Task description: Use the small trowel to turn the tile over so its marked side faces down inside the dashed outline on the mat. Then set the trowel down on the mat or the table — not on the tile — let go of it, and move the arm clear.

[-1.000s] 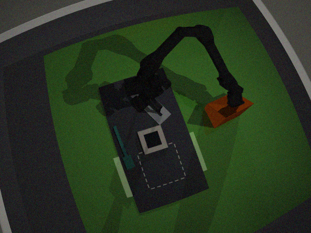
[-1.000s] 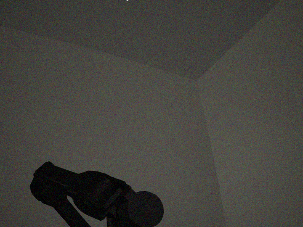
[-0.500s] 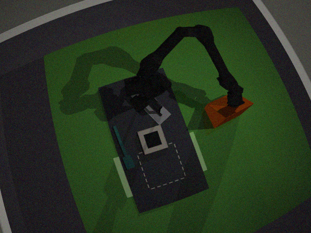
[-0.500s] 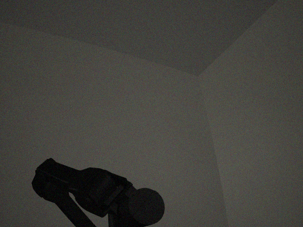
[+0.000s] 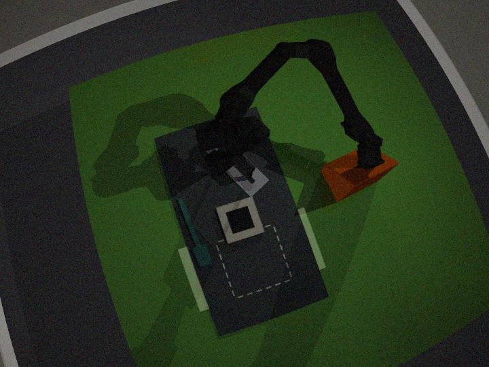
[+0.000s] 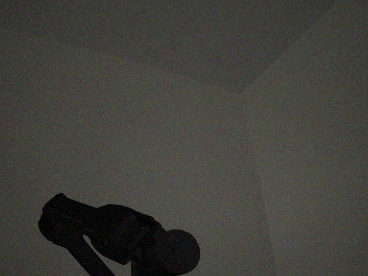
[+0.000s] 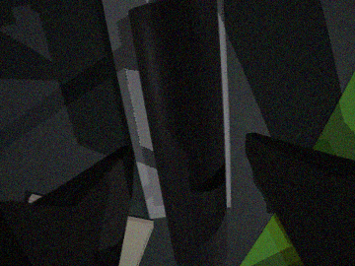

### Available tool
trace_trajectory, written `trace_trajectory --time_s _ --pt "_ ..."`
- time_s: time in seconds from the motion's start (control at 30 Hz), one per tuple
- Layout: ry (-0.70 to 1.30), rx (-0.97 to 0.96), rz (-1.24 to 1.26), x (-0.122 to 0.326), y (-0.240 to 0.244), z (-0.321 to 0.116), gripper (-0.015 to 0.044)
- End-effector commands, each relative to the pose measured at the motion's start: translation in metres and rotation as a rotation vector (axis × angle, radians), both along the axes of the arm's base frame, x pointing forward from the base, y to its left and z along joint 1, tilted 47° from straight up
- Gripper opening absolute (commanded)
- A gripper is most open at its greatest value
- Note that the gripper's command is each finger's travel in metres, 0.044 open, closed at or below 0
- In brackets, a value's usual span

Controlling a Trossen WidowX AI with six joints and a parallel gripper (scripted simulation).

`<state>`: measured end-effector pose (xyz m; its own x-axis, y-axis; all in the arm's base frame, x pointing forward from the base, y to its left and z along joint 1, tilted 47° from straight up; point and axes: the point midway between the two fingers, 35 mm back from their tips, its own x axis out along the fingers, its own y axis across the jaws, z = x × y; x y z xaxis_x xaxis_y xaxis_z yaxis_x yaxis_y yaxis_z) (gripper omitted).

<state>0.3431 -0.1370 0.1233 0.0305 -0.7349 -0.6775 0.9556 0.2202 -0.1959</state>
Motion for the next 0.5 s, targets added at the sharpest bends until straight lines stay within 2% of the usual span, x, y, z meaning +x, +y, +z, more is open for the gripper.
trace_trajectory --time_s 0.0,0.07,0.27,0.3,0.47 --pt "-0.005 0.000 0.001 0.001 0.016 0.014 0.0270" --pt "-0.005 0.000 0.001 0.000 0.031 0.028 0.0270" --pt "-0.005 0.000 0.001 -0.001 0.032 0.029 0.0270" --pt "-0.001 0.004 0.008 0.000 0.033 0.027 0.0296" --pt "-0.001 0.004 0.008 -0.001 0.042 0.036 0.0300"
